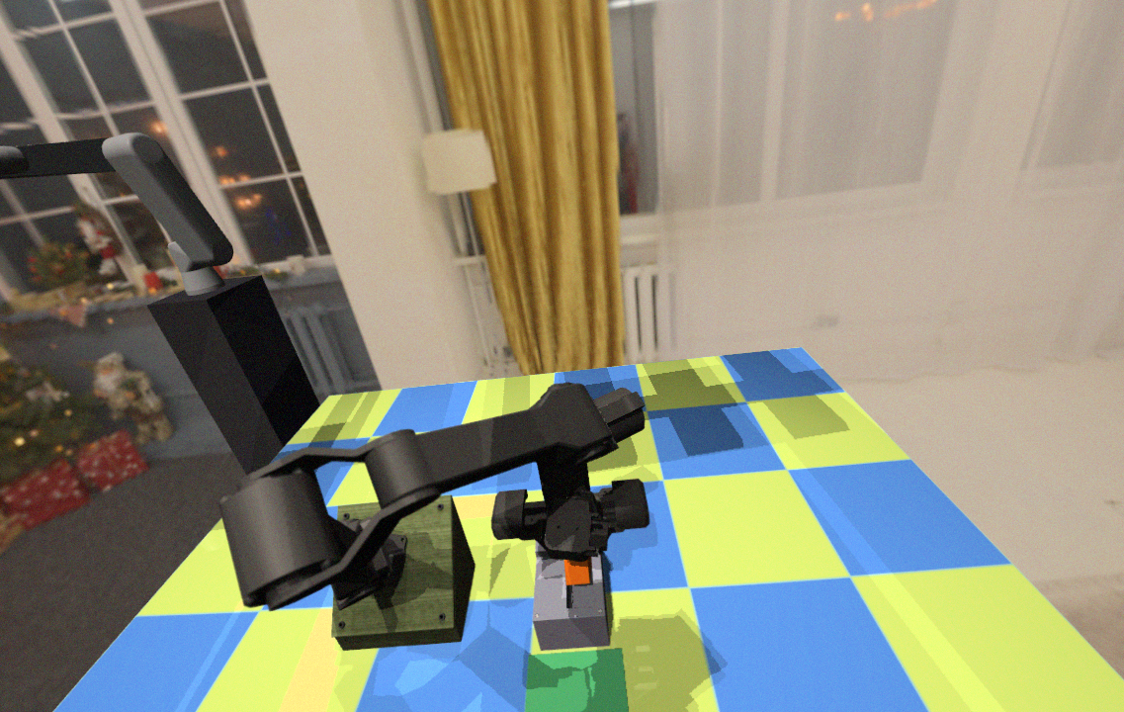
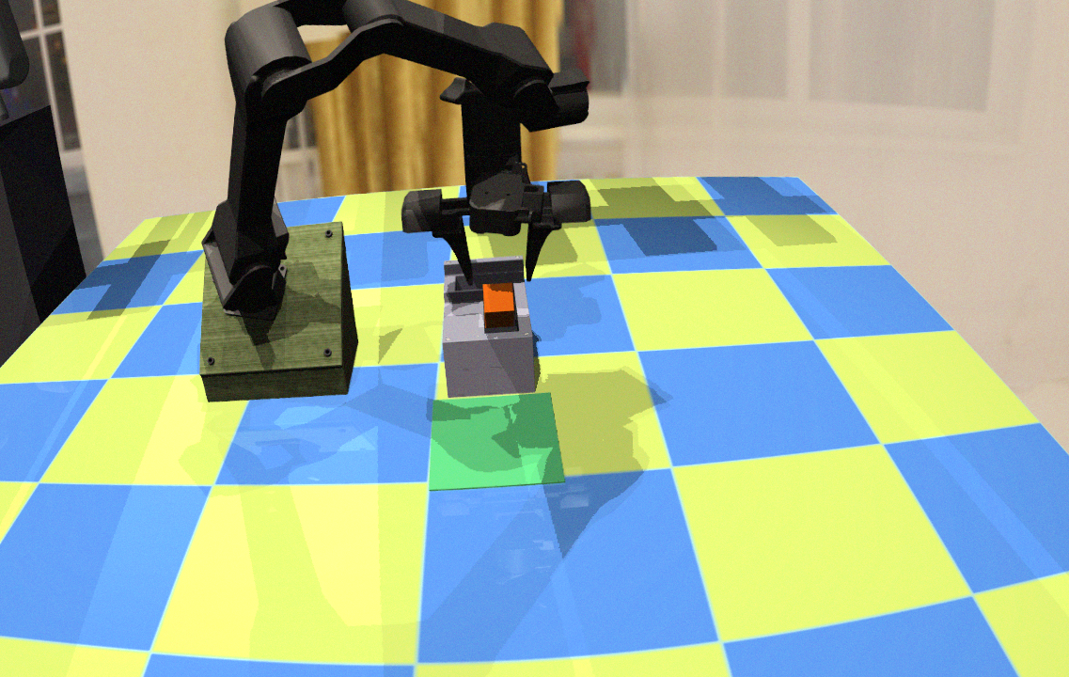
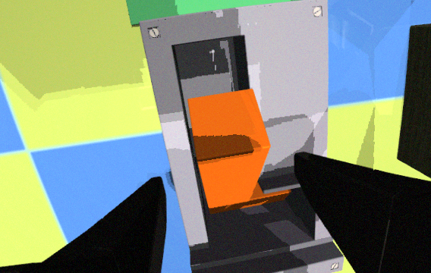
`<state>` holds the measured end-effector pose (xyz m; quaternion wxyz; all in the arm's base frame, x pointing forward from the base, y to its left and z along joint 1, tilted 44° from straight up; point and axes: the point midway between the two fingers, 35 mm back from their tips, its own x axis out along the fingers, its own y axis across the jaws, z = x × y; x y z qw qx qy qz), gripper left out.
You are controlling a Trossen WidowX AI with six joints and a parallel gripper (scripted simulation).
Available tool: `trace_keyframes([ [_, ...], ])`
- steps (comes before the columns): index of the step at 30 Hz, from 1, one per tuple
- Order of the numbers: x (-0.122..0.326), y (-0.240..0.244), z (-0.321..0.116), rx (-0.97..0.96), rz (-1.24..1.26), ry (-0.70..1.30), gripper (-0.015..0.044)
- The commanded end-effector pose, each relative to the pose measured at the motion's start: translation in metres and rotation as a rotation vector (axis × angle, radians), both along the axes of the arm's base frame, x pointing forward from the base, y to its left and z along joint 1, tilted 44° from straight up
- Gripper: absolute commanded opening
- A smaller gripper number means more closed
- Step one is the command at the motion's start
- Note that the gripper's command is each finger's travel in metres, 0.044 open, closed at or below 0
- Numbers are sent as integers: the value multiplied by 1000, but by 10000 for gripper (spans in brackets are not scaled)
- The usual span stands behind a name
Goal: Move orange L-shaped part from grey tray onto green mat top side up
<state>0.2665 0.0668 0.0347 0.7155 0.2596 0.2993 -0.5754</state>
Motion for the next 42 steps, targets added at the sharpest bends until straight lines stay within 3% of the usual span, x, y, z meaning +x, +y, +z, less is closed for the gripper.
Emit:
trace_keyframes([
  [1, 1, -4, -4, -4, 5, 2, 280],
  [16, 3, -20, -20, -6, 5, 1, 280],
  [21, 3, -18, -18, -2, -1, -1, 149],
  [31, 3, -18, -18, -2, -1, -1, 82],
  [34, 3, -18, -18, -2, -1, -1, 3],
  [42, 3, -16, -16, -2, 0, 0, 0],
])
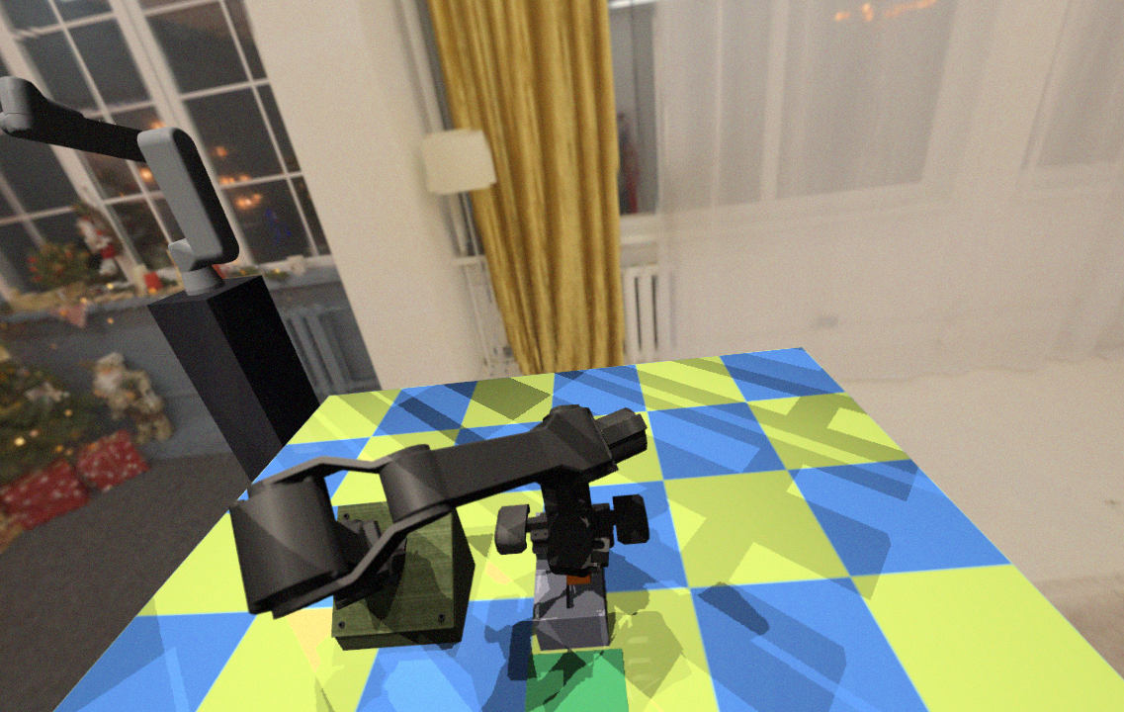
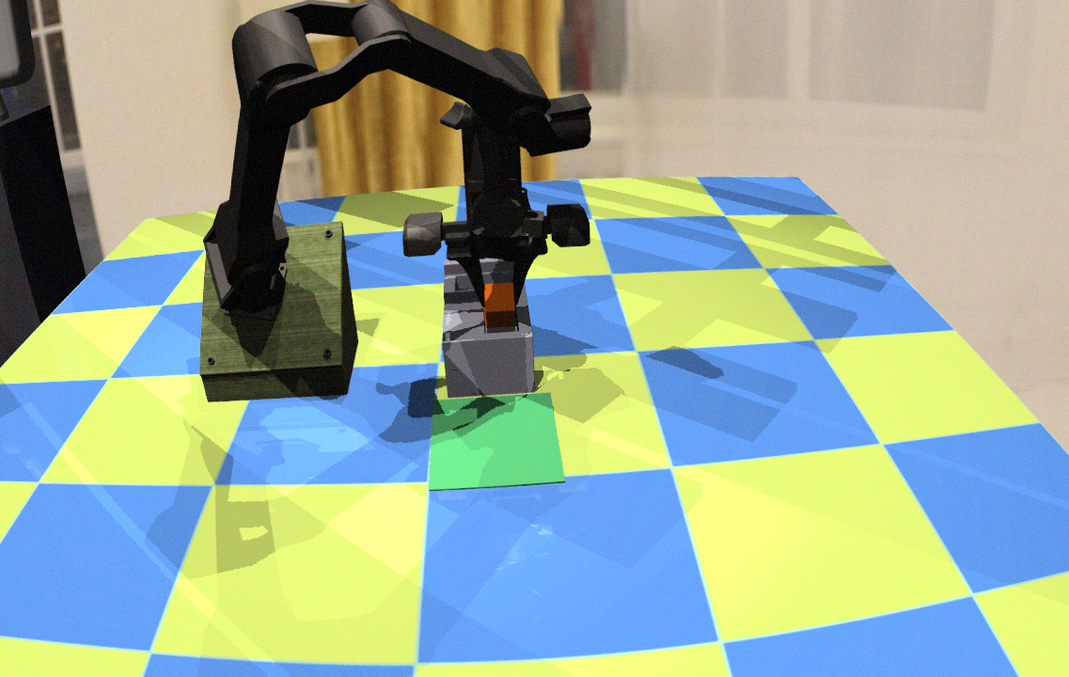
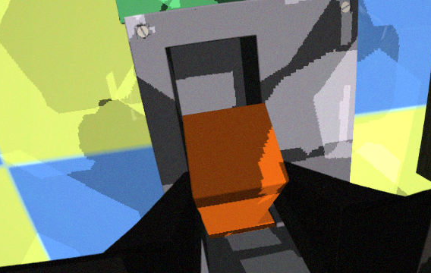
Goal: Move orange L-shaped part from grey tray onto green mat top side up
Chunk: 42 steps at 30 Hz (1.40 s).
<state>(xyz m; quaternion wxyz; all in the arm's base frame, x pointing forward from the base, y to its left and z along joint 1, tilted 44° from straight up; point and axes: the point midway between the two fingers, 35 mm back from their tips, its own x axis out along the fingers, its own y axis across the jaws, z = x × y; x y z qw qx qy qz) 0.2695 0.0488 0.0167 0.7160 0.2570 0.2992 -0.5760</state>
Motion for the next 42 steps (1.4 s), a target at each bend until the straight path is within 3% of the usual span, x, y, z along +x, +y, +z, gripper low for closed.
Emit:
trace_keyframes([
  [1, 0, 3, 3, 2, -1, -3, 0],
  [42, -11, 46, 49, 1, 4, 0, 0],
])
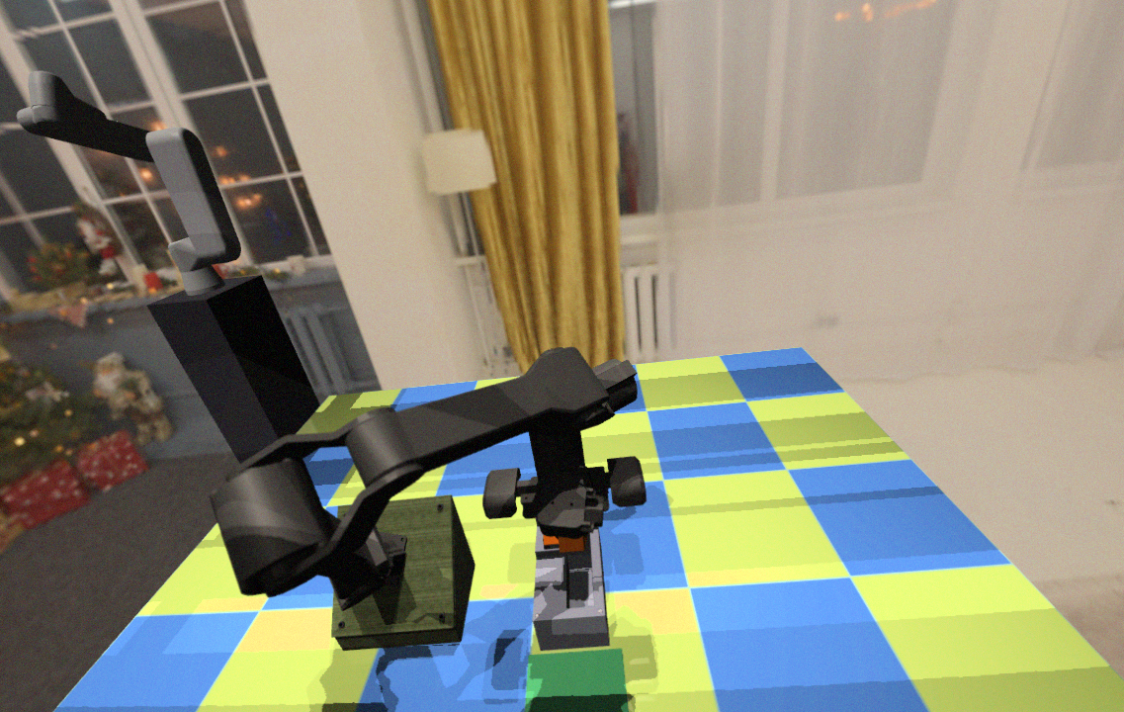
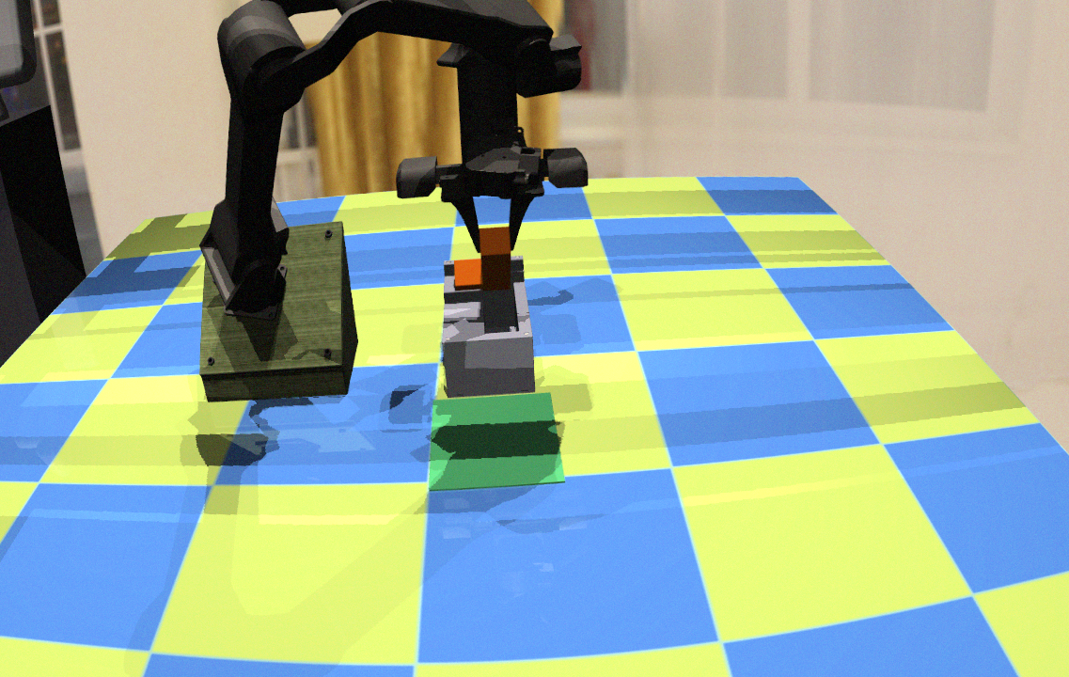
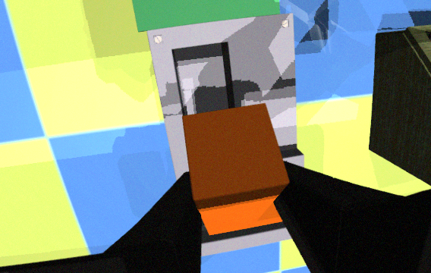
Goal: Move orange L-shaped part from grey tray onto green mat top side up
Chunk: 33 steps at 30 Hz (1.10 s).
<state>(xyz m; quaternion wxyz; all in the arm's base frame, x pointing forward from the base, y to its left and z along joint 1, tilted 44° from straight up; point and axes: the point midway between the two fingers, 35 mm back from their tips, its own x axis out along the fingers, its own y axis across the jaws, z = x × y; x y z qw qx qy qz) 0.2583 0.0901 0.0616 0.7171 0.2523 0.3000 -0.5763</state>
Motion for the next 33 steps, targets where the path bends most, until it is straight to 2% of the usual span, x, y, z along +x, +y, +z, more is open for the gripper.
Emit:
trace_keyframes([
  [1, 0, 6, 5, 7, 0, -6, 0],
  [20, -3, 18, 19, 8, 0, -5, 0],
  [33, 1, -24, 53, 5, 0, -5, 0],
])
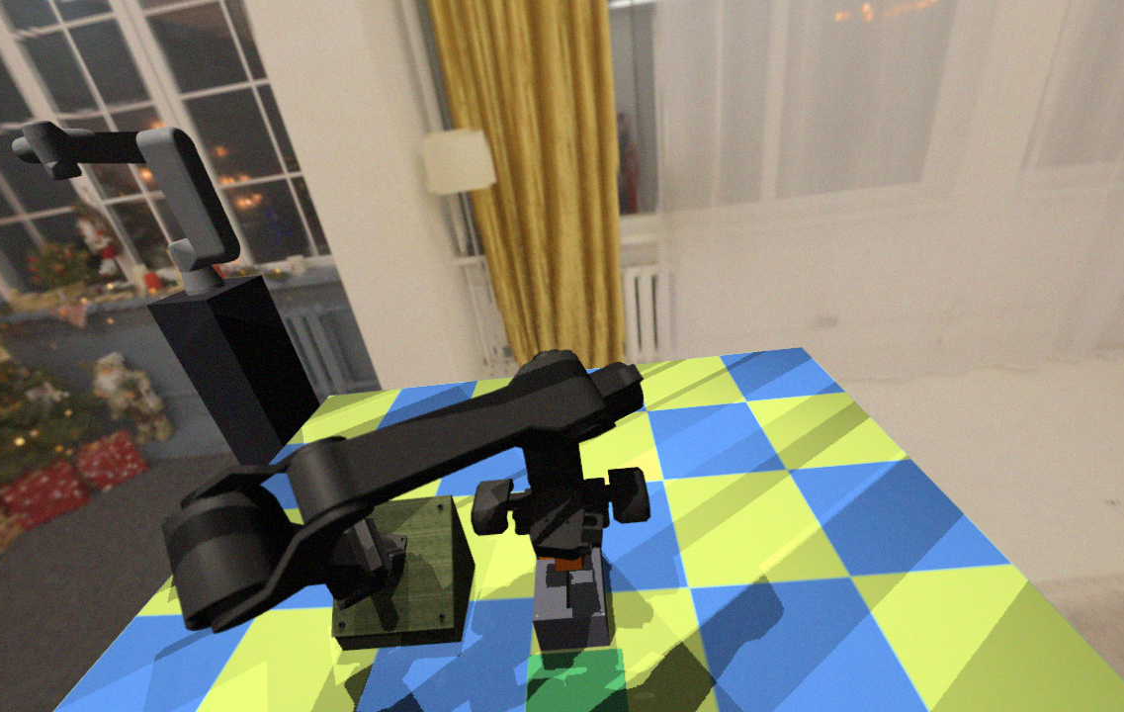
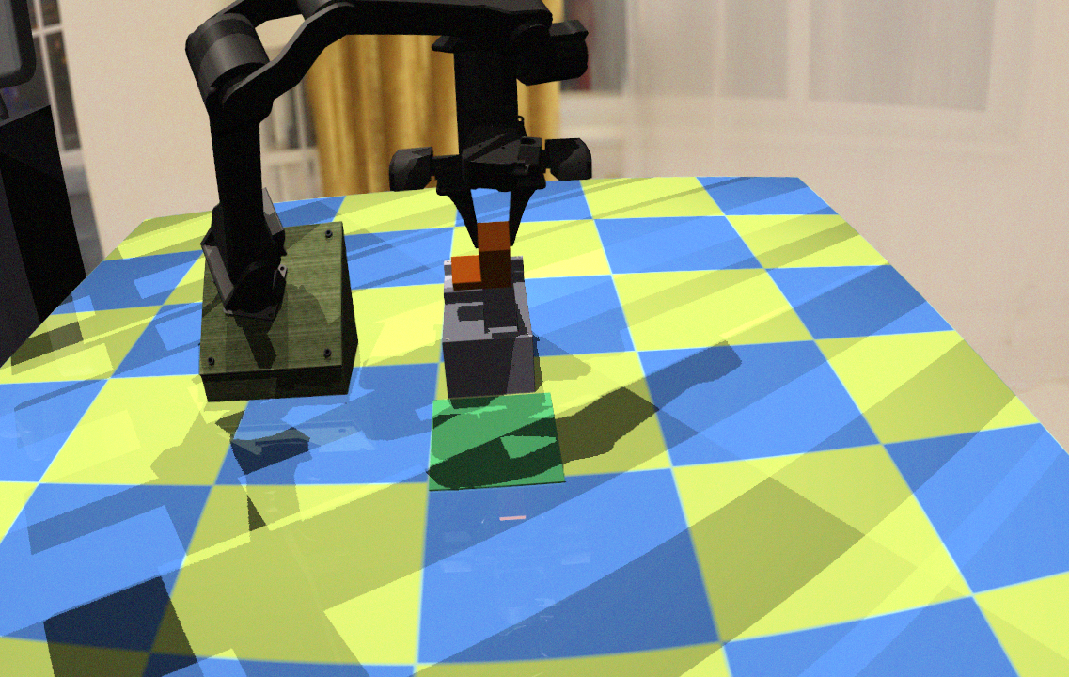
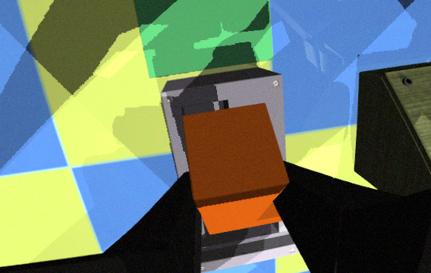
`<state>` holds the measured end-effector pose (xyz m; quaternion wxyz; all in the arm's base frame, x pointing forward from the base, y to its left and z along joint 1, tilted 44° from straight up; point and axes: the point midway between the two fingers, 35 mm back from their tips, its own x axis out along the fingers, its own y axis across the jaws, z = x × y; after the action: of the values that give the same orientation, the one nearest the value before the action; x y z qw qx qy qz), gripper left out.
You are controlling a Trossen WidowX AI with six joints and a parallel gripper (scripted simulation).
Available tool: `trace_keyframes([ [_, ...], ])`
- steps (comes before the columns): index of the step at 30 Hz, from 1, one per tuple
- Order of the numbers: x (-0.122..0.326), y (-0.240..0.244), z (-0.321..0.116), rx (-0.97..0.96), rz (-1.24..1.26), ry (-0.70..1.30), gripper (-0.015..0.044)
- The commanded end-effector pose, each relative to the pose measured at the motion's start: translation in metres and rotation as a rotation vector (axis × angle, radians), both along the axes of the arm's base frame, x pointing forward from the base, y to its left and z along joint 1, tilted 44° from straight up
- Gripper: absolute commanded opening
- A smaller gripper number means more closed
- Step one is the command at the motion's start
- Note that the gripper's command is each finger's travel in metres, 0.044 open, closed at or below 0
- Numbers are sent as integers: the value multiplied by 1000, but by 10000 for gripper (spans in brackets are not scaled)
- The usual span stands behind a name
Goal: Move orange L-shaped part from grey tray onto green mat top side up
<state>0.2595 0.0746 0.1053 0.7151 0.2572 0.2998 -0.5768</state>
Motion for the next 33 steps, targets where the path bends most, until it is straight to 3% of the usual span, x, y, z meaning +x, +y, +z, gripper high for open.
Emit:
trace_keyframes([
  [1, 1, -12, 12, -3, 6, -1, 0],
  [23, 5, -88, 83, -7, 6, -2, 0],
  [33, 6, -94, 83, -7, 6, -3, 0],
])
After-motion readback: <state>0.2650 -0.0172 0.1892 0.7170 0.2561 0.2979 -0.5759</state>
